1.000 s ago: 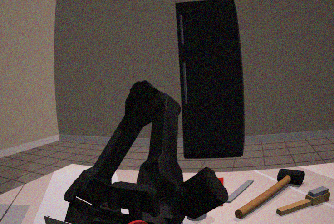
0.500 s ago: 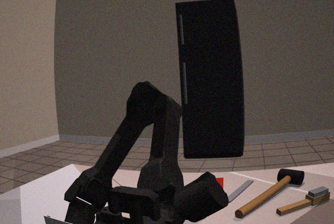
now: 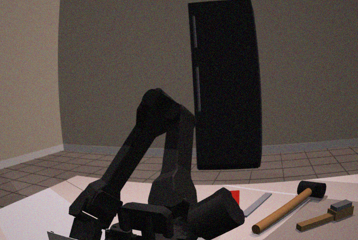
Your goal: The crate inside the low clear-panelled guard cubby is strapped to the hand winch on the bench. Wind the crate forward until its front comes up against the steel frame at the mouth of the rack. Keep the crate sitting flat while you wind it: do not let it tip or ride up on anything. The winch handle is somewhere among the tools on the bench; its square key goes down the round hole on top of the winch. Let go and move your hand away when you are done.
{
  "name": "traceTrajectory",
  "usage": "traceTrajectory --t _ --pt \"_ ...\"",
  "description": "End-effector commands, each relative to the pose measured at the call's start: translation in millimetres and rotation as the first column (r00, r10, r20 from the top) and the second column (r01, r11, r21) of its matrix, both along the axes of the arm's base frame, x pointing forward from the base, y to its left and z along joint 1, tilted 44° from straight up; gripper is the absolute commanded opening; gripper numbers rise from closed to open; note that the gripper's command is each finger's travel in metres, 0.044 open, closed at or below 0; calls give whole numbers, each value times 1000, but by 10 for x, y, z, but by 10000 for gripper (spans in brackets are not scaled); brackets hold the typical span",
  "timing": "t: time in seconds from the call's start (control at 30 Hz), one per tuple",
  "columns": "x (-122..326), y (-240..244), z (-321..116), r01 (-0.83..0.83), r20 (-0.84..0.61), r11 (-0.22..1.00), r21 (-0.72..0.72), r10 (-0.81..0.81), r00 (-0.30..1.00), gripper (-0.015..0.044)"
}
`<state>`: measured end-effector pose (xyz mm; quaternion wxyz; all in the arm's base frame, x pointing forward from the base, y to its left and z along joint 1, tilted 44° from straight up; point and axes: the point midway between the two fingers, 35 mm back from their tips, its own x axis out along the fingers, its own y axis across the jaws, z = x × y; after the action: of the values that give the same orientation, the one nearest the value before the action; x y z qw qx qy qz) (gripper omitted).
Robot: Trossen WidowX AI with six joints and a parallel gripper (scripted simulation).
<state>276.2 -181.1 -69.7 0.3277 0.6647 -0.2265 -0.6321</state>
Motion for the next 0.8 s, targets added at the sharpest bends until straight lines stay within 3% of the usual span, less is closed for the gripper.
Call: traceTrajectory --t 0.0,0.77 --pt "-18 -6 8 10 8 1000 -13 -10 1000 0" --pt "-36 36 -60 -4 6 1000 -1 4 1000 0"
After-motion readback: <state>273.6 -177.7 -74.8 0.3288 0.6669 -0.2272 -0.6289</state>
